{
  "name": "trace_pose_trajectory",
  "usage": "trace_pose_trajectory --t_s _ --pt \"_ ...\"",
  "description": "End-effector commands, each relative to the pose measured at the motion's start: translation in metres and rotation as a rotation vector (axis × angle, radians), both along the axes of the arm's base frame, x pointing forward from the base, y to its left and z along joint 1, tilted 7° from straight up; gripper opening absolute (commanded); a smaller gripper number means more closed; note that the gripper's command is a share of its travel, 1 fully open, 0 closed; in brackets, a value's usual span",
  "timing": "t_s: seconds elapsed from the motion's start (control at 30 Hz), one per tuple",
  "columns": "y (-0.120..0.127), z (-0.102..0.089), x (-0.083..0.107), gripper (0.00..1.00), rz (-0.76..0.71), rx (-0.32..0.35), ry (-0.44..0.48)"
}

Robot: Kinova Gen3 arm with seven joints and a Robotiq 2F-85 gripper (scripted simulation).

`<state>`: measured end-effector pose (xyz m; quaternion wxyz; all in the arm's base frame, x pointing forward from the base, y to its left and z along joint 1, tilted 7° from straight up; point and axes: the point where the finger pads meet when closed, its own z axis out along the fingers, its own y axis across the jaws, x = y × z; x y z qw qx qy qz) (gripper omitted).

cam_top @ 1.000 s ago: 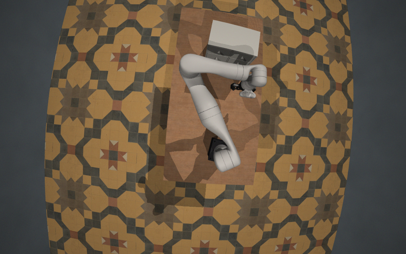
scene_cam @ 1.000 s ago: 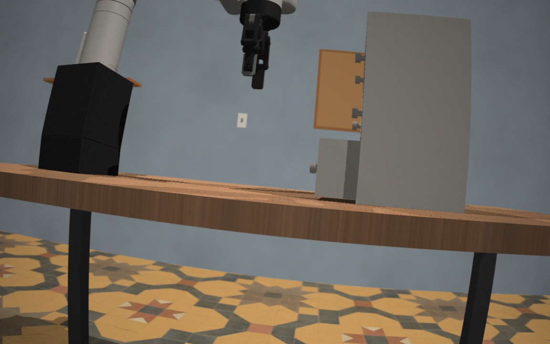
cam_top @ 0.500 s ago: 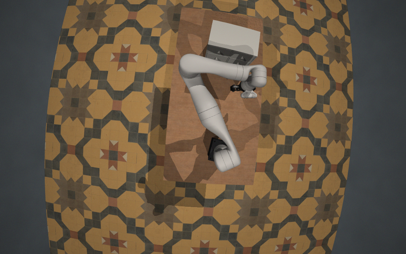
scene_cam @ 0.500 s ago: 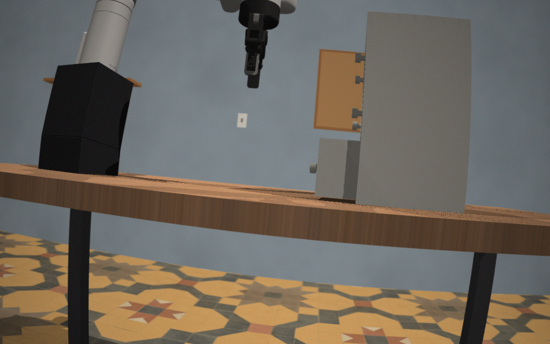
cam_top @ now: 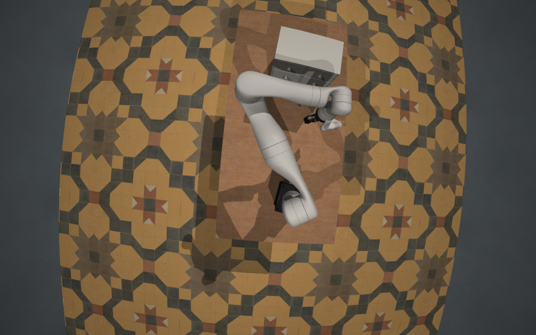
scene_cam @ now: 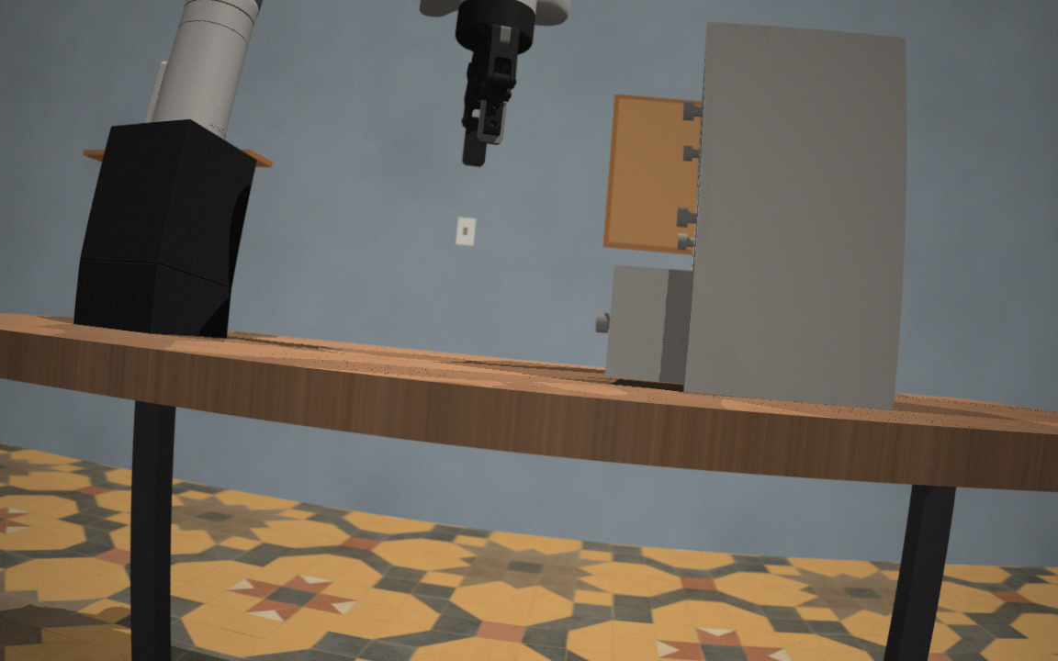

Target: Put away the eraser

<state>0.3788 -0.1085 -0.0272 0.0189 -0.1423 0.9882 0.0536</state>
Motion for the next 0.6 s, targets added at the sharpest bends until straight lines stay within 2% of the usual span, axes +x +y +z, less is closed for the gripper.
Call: trace_pose_trajectory --t_s 0.0,0.57 --pt "0.0008 0.0014 -0.0002 1.0 0.037 0.0 -0.007" --pt "0.0048 0.0063 -0.0068 1.0 0.374 -0.008 -0.045"
